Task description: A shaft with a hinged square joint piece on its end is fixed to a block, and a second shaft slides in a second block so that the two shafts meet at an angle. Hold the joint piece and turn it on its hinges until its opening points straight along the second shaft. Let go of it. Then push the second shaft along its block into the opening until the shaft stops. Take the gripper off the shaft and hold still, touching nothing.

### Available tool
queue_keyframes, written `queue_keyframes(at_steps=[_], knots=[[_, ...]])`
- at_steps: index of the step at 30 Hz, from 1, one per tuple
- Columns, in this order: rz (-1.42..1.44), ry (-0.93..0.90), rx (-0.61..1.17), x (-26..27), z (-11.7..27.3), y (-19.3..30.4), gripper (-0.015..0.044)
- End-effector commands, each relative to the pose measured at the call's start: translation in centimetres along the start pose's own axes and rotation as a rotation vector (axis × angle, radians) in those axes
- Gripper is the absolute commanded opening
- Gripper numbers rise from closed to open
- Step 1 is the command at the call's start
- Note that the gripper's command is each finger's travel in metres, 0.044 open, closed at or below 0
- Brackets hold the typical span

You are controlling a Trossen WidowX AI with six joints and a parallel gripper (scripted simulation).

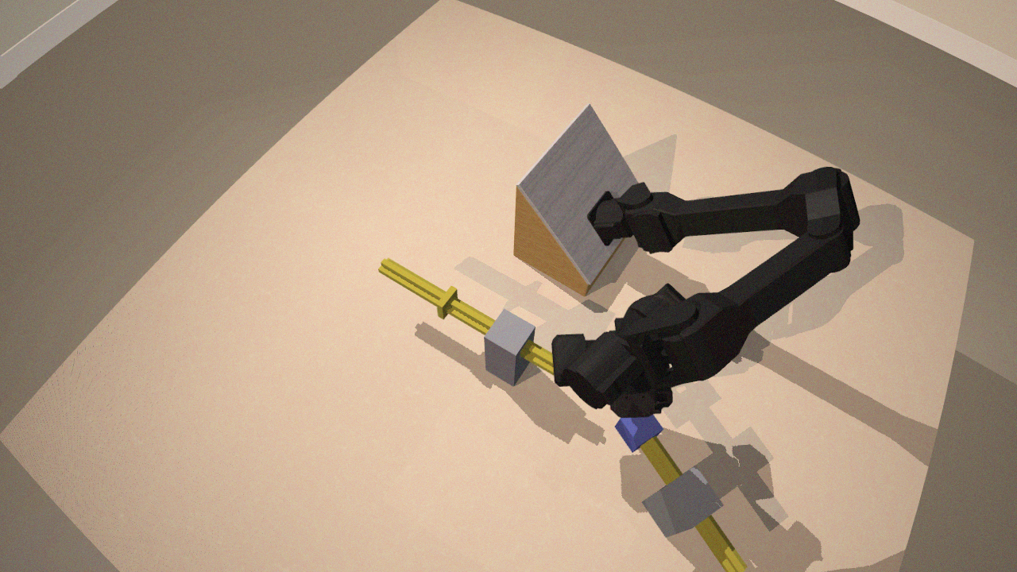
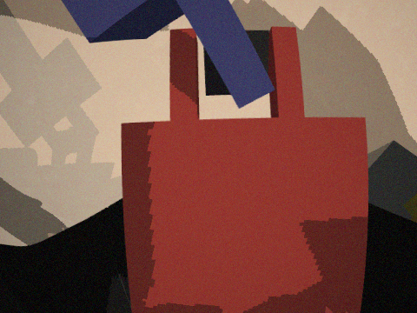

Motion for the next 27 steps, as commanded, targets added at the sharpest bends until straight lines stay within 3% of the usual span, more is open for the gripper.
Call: queue_keyframes(at_steps=[1,27], knots=[[0.062,0.006,-0.034,-0.2,-0.2,0.2,0.0],[0.506,-0.007,-0.238,-2.6,-1.2,0.8,0.0]])
Point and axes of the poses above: the point midway between the two fingers, 35 mm back from their tips, its own z axis back along the fingers, its own x axis across the jaws, y = z × x, the point moved 4 cm from there along z, back along the fingers, and after that the axes turned 6 degrees about z, right-handed, at the moved point
